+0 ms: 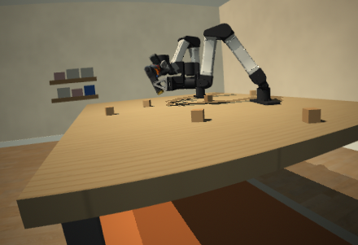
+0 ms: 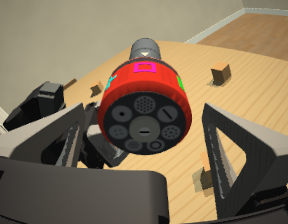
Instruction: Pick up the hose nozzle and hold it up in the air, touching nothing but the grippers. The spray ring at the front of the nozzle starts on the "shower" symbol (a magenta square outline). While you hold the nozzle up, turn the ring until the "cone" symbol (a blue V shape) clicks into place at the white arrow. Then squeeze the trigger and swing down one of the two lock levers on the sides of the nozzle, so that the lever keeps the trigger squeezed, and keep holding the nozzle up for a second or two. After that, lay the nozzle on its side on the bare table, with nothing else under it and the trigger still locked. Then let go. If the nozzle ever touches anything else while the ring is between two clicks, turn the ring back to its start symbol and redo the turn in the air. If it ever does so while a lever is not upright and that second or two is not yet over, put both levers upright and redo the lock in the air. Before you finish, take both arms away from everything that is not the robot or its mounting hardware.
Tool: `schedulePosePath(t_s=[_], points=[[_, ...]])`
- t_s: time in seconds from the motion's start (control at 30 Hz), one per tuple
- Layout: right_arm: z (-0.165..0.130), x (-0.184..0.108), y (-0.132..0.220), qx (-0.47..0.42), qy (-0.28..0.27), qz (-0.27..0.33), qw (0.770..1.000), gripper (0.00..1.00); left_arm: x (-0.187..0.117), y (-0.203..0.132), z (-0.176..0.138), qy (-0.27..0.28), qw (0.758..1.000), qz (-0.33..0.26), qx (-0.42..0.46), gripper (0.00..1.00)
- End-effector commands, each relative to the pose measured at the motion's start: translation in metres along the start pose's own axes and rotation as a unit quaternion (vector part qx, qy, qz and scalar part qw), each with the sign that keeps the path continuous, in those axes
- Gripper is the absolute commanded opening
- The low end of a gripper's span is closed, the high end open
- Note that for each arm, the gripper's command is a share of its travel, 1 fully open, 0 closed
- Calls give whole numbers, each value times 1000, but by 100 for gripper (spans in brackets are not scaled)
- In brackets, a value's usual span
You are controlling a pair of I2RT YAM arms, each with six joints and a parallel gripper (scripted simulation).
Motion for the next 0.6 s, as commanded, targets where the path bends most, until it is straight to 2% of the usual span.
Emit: schedulePosePath(t_s=[0.0,0.23,0.27,0.43,0.57], points=[[1,11,-1,-4,0,-1,1000,87,7,-8,46,-81,997,-17,-9,36],[1,17,-3,-3,0,-3,1000,87,7,-8,46,-81,997,-17,-9,36],[2,18,-1,-6,-1,-1,1000,0,7,-8,46,-81,997,-17,-9,36],[3,13,-1,-5,-4,-4,1000,0,6,-7,38,-71,997,-13,-9,36],[0,17,-1,-2,1,-1,1000,0,7,-8,46,-82,997,-14,-9,36]])
Point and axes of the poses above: on each arm, the point where the finger pads meet when closed, its own x axis out along the fingers, its own y axis across the jaws, z = x × y, the point moved 7 cm from there along -x, back along the fingers, and after that the axes turned 11 degrees about -x, right-handed, at the moved point
